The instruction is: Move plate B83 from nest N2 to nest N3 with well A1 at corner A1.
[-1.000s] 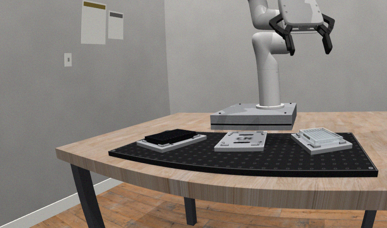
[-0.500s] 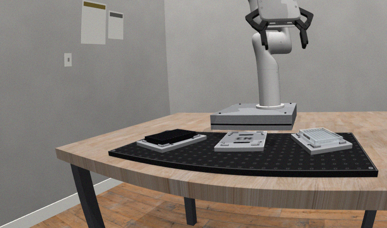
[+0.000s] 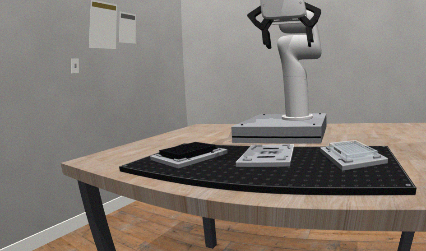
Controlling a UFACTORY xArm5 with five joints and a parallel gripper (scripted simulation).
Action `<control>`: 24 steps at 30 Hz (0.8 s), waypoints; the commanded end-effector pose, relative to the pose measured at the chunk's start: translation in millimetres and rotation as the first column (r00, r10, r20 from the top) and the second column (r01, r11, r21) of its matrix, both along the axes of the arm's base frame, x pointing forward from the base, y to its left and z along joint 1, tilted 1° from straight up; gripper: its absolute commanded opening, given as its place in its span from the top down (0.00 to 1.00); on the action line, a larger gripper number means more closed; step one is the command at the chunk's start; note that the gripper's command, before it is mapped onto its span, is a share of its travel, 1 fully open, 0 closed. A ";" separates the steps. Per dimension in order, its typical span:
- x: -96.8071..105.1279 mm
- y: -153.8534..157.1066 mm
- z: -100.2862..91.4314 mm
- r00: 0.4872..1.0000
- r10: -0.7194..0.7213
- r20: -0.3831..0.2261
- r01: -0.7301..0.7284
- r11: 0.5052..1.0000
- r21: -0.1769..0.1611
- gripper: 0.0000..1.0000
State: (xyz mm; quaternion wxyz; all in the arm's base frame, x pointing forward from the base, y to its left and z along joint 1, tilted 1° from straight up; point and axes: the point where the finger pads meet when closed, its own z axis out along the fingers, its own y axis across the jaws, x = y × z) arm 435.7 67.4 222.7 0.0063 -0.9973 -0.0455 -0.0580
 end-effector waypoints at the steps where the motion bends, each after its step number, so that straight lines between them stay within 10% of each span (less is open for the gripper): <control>1: -6.5 -18.9 8.7 1.000 -0.018 -0.019 0.018 1.000 -0.006 0.00; 24: -45.6 -90.6 -11.5 0.917 -0.387 -0.100 0.388 0.922 -0.013 0.00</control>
